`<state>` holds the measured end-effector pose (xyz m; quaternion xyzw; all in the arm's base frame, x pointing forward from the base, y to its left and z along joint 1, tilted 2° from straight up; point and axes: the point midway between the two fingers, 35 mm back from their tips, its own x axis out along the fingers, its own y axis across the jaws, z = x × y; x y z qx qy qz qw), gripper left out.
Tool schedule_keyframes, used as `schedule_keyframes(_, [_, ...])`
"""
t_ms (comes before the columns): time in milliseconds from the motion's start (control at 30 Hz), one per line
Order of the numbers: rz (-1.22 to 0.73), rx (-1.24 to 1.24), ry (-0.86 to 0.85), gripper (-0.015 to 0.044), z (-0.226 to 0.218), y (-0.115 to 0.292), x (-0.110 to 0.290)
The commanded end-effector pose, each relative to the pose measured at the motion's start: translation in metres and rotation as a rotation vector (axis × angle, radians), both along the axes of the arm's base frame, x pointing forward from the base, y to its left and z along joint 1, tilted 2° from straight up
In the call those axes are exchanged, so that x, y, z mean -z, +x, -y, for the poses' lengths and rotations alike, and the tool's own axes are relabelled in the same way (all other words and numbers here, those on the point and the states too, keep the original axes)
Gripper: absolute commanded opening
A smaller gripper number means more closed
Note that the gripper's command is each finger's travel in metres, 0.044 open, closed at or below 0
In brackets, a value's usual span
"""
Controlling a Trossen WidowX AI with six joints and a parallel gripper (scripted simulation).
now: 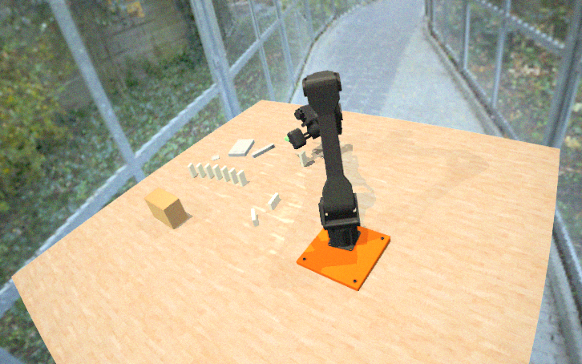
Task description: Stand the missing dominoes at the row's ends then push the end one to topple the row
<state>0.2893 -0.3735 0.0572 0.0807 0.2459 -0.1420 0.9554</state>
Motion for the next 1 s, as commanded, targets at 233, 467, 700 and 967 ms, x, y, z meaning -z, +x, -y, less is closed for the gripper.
schedule_keyframes(233, [-0.663, -0.108, 0.032, 0.0440, -0.028, 0.009, -0.039])
schedule_keyframes(467, [-0.870, -0.201, 0.092, 0.0440, -0.060, -0.012, -0.054])
schedule_keyframes(700, [-1.001, -0.272, 0.123, 0.0440, -0.080, -0.028, -0.068])
schedule_keyframes(967, [-1.021, -0.284, 0.128, 0.0440, -0.083, -0.031, -0.071])
